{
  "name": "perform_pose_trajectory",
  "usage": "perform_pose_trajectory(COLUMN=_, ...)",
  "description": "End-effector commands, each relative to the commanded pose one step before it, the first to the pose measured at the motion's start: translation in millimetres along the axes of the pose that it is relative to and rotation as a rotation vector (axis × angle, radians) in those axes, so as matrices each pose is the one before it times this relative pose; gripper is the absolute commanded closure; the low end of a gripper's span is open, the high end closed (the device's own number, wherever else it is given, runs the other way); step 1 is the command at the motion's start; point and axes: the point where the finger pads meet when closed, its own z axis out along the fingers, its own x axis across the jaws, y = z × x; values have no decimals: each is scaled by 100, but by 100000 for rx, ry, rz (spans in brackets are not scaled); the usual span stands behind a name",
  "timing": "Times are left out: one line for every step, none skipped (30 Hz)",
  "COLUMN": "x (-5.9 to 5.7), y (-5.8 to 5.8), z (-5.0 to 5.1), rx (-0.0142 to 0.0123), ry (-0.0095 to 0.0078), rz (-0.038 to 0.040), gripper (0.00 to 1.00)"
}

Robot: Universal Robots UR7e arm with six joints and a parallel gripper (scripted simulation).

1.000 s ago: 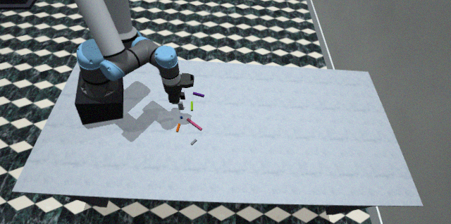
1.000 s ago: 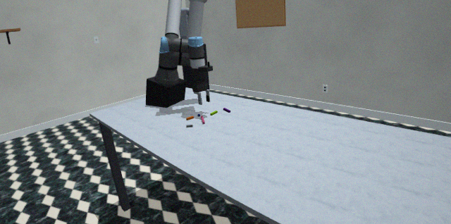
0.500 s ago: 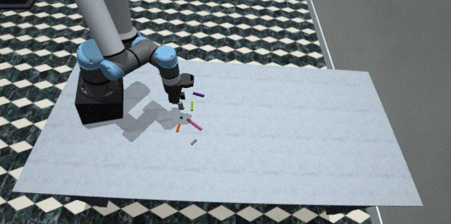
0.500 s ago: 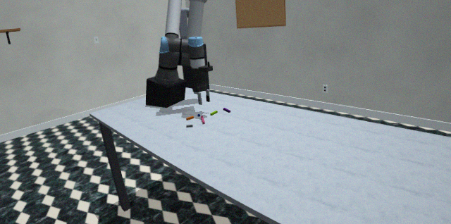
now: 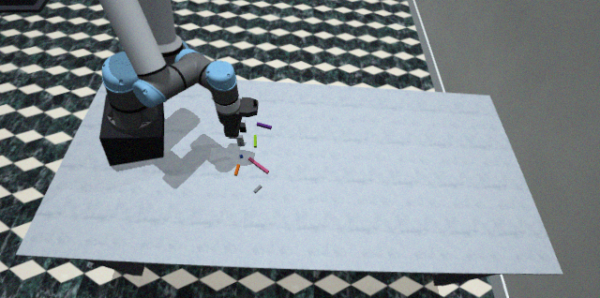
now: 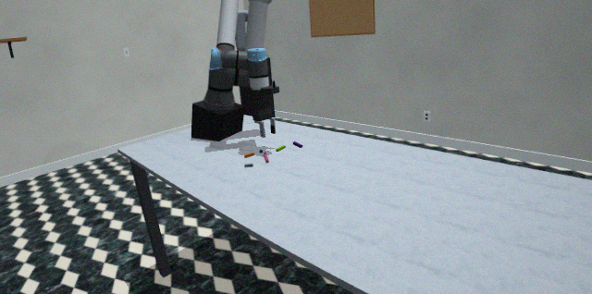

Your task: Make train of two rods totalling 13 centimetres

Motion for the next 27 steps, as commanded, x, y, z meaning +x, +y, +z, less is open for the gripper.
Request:
perform_pose_trajectory(x=14, y=-32, z=-22, rx=88, ry=46, rz=-12, gripper=0)
perform_pose_trajectory(x=0, y=-1, z=0, rx=0, ry=0, rz=18, gripper=0)
perform_pose_trajectory(x=1, y=-1, z=0, rx=0, ry=0, rz=34, gripper=0)
perform_pose_trajectory(x=1, y=-2, z=0, rx=0, ry=0, rz=56, gripper=0)
perform_pose_trajectory(x=1, y=-3, z=0, rx=-1, ry=0, rz=82, gripper=0)
perform_pose_trajectory(x=2, y=-5, z=-1, rx=-1, ry=0, rz=112, gripper=0)
perform_pose_trajectory(x=2, y=-6, z=-1, rx=-1, ry=0, rz=147, gripper=0)
perform_pose_trajectory(x=3, y=-8, z=-1, rx=-1, ry=0, rz=187, gripper=0)
perform_pose_trajectory(x=3, y=-9, z=-1, rx=-2, ry=0, rz=230, gripper=0)
perform_pose_trajectory(x=4, y=-11, z=-1, rx=-2, ry=0, rz=277, gripper=0)
perform_pose_trajectory(x=5, y=-13, z=-2, rx=-2, ry=0, rz=327, gripper=0)
perform_pose_trajectory(x=6, y=-15, z=-2, rx=-3, ry=0, rz=381, gripper=0)
perform_pose_trajectory(x=6, y=-18, z=-2, rx=-3, ry=0, rz=437, gripper=0)
perform_pose_trajectory(x=0, y=0, z=0, rx=0, ry=0, rz=0, gripper=0)
perform_pose_trajectory(x=0, y=0, z=0, rx=0, ry=0, rz=0, gripper=0)
perform_pose_trajectory(x=7, y=-20, z=-2, rx=-3, ry=0, rz=497, gripper=0)
perform_pose_trajectory(x=8, y=-23, z=-3, rx=-4, ry=1, rz=560, gripper=0)
perform_pose_trajectory(x=8, y=-25, z=-3, rx=-4, ry=1, rz=625, gripper=0)
perform_pose_trajectory(x=9, y=-28, z=-3, rx=-4, ry=1, rz=692, gripper=0)
perform_pose_trajectory(x=10, y=-31, z=-4, rx=-5, ry=1, rz=761, gripper=0)
perform_pose_trajectory(x=10, y=-33, z=-4, rx=-5, ry=1, rz=833, gripper=0)
perform_pose_trajectory(x=11, y=-36, z=-4, rx=-6, ry=1, rz=906, gripper=0)
perform_pose_trajectory(x=11, y=-39, z=-4, rx=-6, ry=1, rz=981, gripper=0)
perform_pose_trajectory(x=12, y=-42, z=-5, rx=-7, ry=1, rz=1058, gripper=0)
perform_pose_trajectory(x=12, y=-45, z=-5, rx=-7, ry=2, rz=1135, gripper=0)
perform_pose_trajectory(x=12, y=-48, z=-5, rx=-7, ry=2, rz=1214, gripper=0)
perform_pose_trajectory(x=12, y=-51, z=-6, rx=-8, ry=2, rz=1294, gripper=0)
